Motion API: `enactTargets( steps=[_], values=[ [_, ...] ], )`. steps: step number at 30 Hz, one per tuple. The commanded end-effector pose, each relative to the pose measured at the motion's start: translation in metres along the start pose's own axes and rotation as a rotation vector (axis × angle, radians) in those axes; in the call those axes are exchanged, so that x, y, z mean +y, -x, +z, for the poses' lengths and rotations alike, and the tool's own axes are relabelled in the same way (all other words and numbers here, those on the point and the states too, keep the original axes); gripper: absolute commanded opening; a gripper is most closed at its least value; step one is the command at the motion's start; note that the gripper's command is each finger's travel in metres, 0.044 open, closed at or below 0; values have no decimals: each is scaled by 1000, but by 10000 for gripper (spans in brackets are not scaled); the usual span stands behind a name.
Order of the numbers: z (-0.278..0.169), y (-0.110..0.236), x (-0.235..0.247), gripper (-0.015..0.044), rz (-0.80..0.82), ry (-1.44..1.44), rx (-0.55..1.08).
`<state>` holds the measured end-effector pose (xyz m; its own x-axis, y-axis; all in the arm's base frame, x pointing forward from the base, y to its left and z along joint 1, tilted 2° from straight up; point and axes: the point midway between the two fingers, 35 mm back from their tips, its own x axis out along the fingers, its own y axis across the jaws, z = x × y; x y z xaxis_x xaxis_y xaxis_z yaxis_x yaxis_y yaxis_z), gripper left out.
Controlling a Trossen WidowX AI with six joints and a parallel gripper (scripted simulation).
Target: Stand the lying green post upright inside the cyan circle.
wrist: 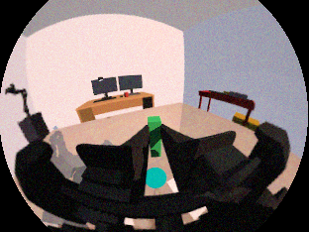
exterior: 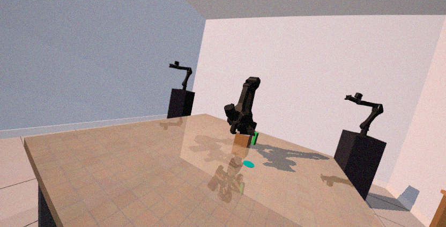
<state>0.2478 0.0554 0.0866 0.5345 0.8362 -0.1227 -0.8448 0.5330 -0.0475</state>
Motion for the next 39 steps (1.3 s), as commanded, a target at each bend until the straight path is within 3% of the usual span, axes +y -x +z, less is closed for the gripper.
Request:
enactTargets(
  steps=[1, 16, 39],
  values=[
    [0, 1, 2, 23, 4, -6, -6],
    [-1, 1, 2, 23, 4, -6, -6],
    [-40, -4, -5, 23, 5, -6, -6]
  ],
)
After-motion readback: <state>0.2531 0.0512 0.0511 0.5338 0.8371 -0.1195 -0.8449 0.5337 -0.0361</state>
